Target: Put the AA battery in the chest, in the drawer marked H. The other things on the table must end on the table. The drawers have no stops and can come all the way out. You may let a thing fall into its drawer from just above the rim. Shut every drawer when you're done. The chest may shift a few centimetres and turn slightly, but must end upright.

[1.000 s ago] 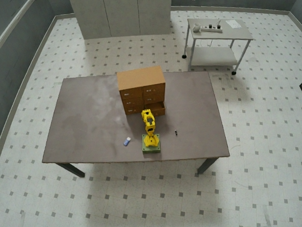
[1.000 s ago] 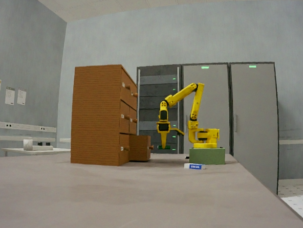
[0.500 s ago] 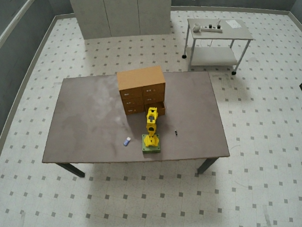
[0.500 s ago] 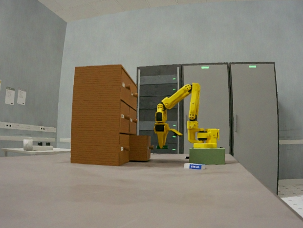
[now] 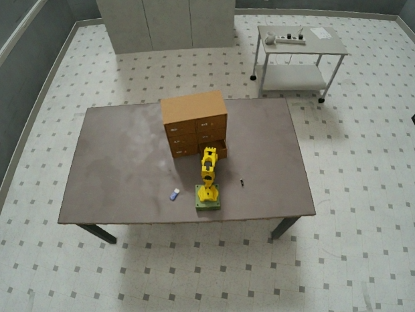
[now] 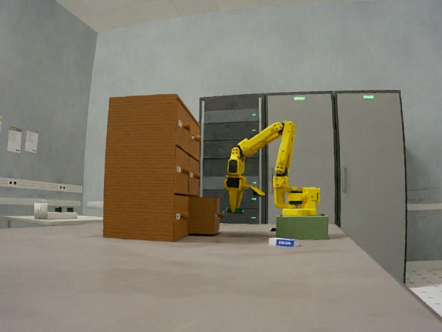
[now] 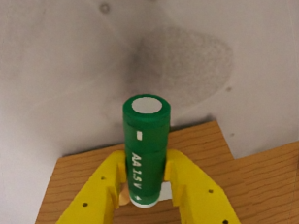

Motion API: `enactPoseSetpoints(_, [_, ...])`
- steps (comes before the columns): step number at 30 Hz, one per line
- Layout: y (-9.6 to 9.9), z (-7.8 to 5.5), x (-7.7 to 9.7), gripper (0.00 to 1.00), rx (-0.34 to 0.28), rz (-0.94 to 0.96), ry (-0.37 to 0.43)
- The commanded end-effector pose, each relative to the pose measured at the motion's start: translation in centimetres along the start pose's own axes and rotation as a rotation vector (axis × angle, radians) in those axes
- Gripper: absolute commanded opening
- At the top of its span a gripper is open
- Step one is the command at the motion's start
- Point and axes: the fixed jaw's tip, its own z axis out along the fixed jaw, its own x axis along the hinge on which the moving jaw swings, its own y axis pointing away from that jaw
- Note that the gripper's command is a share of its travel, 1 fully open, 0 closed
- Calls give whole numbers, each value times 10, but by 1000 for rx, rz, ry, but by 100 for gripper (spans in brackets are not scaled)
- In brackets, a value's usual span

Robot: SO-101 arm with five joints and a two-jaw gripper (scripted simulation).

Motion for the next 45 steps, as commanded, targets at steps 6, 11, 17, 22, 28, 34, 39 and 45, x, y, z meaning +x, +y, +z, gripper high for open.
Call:
enactPoseSetpoints(6, [1,-13,-1,0,2,-4,72])
enactPoseSetpoints(11, [1,-17,-1,0,2,-4,94])
enactPoseSetpoints(17, [0,-28,0,0,2,-5,159])
enactPoseSetpoints(22, [0,-35,0,0,3,-6,203])
enactPoseSetpoints(28, [0,-38,1,0,3,-6,225])
enactPoseSetpoints(34, [0,-49,1,0,4,-7,290])
enactPoseSetpoints(39, [0,-57,1,0,4,-7,334])
enactPoseSetpoints(45, [0,-60,2,0,5,-8,356])
